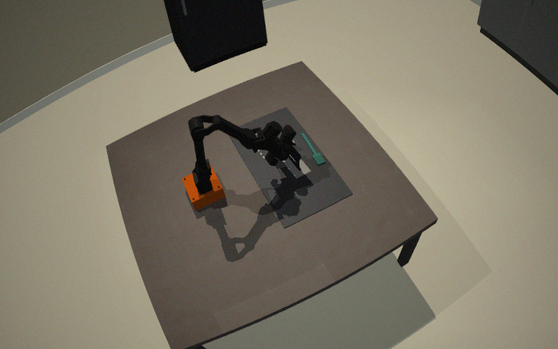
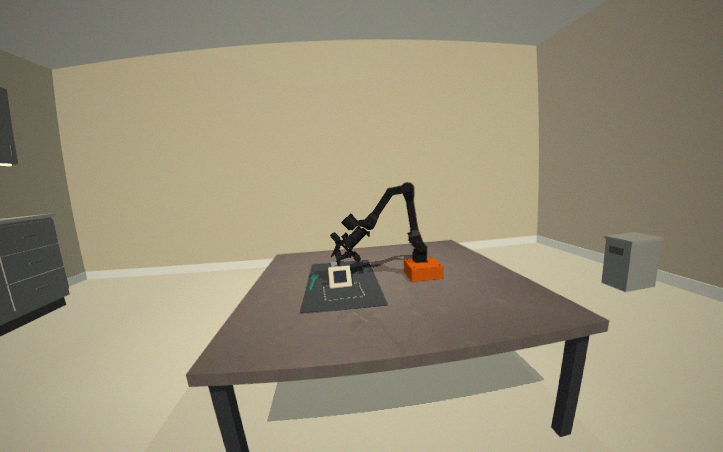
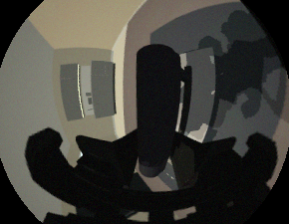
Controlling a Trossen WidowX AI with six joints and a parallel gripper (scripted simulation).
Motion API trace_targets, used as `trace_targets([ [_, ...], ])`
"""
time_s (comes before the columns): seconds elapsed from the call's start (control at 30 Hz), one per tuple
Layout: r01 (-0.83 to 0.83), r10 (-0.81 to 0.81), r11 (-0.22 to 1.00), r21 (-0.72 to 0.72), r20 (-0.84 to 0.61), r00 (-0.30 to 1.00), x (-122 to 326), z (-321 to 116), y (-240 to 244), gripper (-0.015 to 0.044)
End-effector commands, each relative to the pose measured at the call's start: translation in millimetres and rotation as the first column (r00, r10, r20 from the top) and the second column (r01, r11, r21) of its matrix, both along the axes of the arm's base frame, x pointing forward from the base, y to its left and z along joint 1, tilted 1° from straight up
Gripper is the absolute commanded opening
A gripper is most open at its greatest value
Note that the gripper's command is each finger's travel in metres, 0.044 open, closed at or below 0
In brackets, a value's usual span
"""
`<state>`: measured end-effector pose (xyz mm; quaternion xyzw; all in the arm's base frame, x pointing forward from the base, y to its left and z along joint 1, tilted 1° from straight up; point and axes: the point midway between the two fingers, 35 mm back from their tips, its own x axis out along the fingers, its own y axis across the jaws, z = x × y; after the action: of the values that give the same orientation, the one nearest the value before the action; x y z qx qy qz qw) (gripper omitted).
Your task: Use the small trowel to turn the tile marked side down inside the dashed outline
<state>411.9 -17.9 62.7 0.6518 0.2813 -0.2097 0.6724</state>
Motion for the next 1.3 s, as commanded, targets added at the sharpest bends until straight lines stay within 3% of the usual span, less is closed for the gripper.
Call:
trace_targets([
  [0.0, -0.002, 0.002, 1.000, 0.003, 0.017, 1.000, 1, 11, 14, 0.0000],
  [0.57, -0.002, 0.002, 1.000, 0.006, 0.017, 1.000, -3, 7, 50, 0.0000],
  [1.27, -0.002, 0.002, 1.000, 0.001, 0.018, 1.000, 3, 37, -10, 0.0000],
])
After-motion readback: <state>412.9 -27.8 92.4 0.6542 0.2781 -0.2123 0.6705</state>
